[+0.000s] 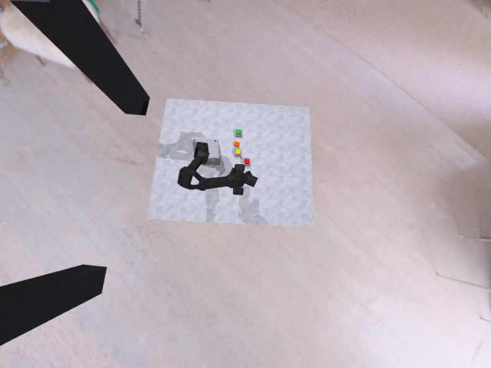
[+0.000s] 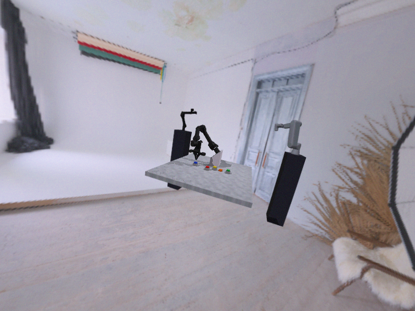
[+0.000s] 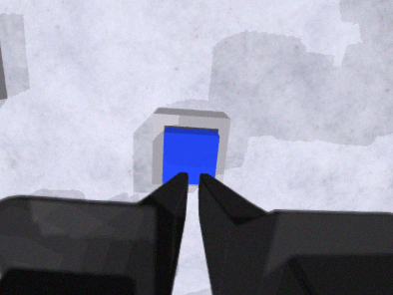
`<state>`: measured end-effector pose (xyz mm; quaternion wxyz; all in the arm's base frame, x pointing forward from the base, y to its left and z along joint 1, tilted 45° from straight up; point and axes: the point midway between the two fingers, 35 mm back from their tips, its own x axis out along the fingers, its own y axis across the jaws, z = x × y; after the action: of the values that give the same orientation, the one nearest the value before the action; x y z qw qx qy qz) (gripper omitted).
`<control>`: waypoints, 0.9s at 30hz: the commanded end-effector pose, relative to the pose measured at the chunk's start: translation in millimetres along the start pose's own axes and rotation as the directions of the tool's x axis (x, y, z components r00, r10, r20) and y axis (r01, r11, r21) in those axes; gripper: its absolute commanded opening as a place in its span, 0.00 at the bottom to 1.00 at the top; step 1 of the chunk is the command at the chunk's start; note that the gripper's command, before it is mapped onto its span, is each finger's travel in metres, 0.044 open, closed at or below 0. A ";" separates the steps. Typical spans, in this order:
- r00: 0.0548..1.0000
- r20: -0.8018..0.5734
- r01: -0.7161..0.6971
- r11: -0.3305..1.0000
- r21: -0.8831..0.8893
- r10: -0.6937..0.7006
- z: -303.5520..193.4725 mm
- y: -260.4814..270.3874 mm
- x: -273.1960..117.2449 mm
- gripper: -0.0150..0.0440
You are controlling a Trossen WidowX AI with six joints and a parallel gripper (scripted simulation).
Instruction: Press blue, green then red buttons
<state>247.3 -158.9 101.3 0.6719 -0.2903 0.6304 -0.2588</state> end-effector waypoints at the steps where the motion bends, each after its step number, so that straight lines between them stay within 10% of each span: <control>1: 1.000 0.003 -0.005 1.000 -0.004 0.005 0.6 0.9 0.5 0.29; 27: 1.000 0.003 -0.003 1.000 -0.004 0.003 0.4 0.9 33.6 0.29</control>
<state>250.3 -180.9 81.3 0.6731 -0.2905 0.6284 -0.2601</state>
